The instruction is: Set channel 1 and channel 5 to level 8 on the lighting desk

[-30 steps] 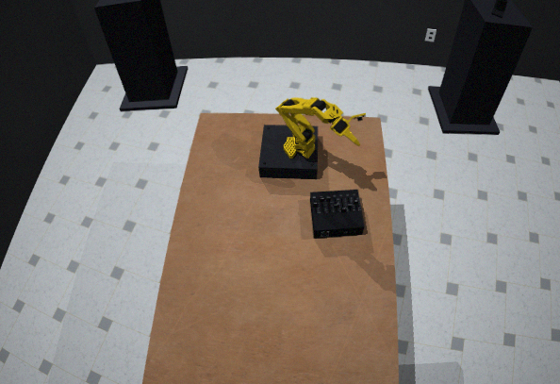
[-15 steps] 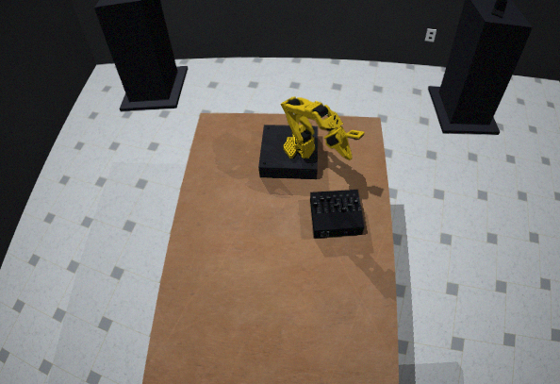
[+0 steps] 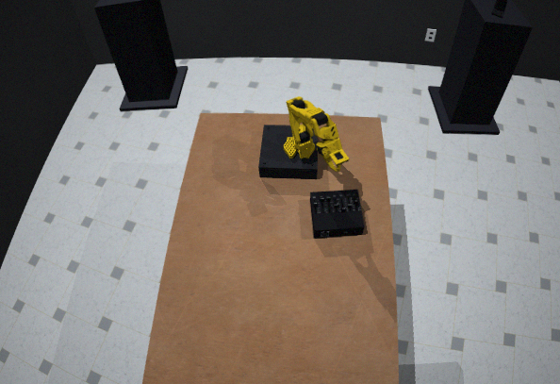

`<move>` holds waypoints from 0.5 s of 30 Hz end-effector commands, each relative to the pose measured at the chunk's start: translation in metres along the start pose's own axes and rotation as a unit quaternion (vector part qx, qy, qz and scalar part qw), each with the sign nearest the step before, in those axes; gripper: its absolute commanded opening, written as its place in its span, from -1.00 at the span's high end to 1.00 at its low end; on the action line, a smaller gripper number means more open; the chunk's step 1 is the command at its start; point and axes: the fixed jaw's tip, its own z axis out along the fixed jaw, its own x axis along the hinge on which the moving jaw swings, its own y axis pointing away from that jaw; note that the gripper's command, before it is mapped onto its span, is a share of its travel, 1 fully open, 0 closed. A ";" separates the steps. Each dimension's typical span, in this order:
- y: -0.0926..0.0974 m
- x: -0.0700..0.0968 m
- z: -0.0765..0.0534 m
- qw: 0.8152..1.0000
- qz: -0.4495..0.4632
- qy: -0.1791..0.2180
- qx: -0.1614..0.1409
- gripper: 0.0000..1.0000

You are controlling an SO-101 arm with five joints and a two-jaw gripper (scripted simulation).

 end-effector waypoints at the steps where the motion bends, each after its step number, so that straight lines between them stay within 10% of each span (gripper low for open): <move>1: -0.006 0.001 0.002 0.999 0.039 0.023 0.010 1.00; 15: -0.018 0.005 0.006 0.989 0.133 0.055 0.032 1.00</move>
